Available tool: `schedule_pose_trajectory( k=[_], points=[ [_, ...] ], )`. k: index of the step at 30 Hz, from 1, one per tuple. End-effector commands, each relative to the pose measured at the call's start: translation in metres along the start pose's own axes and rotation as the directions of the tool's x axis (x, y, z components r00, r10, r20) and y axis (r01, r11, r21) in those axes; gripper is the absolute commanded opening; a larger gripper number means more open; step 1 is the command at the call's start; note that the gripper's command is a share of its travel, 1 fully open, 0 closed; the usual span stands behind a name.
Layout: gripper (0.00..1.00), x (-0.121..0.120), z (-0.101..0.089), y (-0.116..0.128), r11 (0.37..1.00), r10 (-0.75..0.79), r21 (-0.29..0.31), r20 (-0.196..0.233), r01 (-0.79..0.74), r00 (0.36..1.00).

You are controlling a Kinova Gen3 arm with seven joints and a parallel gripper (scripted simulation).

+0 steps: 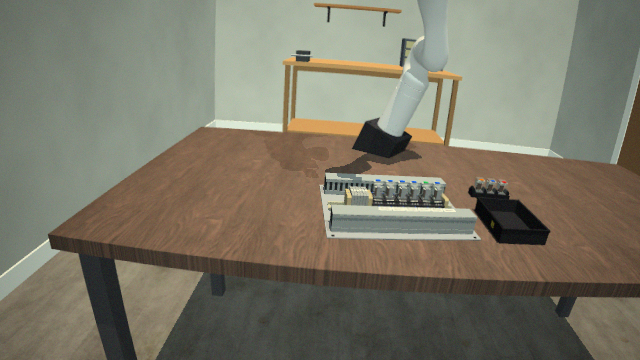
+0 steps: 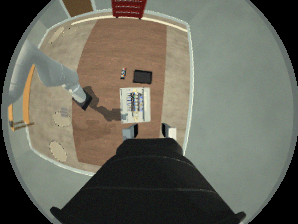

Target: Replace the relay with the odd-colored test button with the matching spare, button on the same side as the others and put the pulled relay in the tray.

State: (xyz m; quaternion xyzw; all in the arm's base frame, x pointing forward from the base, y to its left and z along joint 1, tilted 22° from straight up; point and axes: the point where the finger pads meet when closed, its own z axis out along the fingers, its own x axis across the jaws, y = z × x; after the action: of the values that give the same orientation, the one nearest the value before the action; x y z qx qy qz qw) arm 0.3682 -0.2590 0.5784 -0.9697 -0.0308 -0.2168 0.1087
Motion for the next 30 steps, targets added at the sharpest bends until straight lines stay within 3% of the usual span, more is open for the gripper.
schedule_pose_trajectory(
  k=[1, 4, 5, 19, 21, 22, 30],
  points=[
    [1.0, 0.0005, -0.0016, 0.0004, 0.996, -0.018, 0.094, 0.189, 0.0, 0.982],
    [1.0, 0.0005, -0.0017, 0.0004, 0.995, -0.019, 0.1, 0.202, -0.001, 0.979],
    [1.0, 0.0001, -0.0009, 0.0001, 1.0, -0.001, 0.005, 0.012, 0.0, 1.0],
    [1.0, 0.0003, -0.0018, 0.0006, 0.995, -0.019, 0.1, 0.202, -0.001, 0.979],
    [1.0, 0.0003, -0.0018, 0.0006, 0.995, -0.019, 0.1, 0.202, -0.001, 0.979],
    [1.0, -0.0001, -0.001, 0.0003, 1.0, 0.0, 0.005, 0.012, 0.0, 1.0],
    [1.0, 0.0001, -0.0014, 0.0005, 0.998, -0.009, 0.059, 0.121, 0.002, 0.993]
  ],
)
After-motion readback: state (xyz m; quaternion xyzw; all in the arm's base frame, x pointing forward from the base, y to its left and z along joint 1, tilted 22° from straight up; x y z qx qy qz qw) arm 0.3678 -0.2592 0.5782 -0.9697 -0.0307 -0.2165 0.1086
